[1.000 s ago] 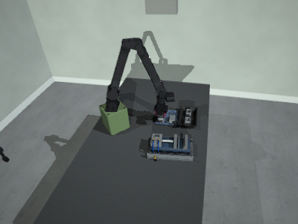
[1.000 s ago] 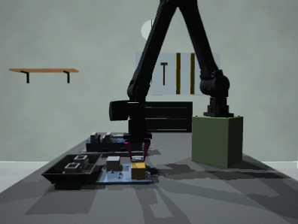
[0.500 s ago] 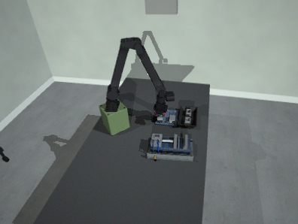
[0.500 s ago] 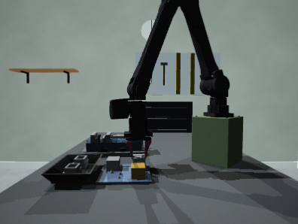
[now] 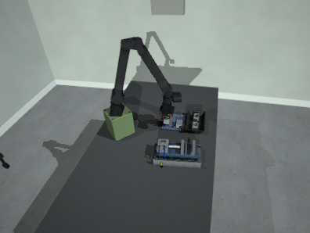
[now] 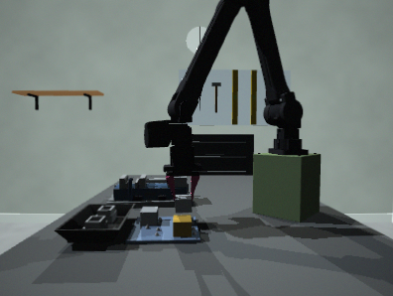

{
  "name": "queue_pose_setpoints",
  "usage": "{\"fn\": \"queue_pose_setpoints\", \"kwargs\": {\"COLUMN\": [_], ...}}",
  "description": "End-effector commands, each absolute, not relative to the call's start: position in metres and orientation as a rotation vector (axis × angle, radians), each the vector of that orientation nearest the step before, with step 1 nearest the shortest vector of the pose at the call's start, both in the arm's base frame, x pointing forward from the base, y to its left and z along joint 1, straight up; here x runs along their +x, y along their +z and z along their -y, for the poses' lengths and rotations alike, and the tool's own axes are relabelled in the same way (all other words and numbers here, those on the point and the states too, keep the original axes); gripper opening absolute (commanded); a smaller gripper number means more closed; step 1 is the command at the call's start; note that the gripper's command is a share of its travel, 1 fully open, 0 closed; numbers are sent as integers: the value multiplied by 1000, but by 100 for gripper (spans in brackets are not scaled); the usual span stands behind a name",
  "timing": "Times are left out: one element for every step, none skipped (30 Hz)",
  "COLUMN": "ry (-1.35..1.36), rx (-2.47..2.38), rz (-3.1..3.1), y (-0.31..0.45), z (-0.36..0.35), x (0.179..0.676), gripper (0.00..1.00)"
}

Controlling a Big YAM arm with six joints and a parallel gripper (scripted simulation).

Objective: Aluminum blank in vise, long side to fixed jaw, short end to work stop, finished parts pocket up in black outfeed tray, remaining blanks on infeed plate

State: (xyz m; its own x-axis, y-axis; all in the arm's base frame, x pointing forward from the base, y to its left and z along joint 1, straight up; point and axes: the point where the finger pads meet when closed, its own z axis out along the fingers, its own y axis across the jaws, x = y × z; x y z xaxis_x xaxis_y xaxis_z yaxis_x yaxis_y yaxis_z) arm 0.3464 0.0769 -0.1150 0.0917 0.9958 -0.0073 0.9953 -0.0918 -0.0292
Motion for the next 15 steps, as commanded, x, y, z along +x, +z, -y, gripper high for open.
{"fn": "queue_pose_setpoints", "kwargs": {"ry": [-32, -34, -34, -34, -36, -39, -41, -43, -45, -47, -48, -49, -50, -51, -52], "rx": [-2329, -2329, -2329, -2329, -2330, -2331, -2331, -2332, -2332, -2333, -2333, -2333, -2334, -2334, -2334], "rz": [2126, 2126, 2126, 2126, 2127, 2127, 2128, 2128, 2129, 2129, 2129, 2130, 2130, 2130, 2130], "y": [-89, -86, -86, -86, -83, -80, -78, -75, -72, -69, -67, -64, -61, -59, -56], "z": [-83, -84, -84, -84, -84, -84, -84, -84, -84, -85, -85, -85, -85, -85, -85], "x": [364, 365, 365, 365, 366, 367, 367, 368, 369, 369, 370, 370, 371, 371, 371], "gripper": [0, 0, 0, 0, 0, 0, 0, 0, 0, 0, 0, 0, 0, 0, 0]}}
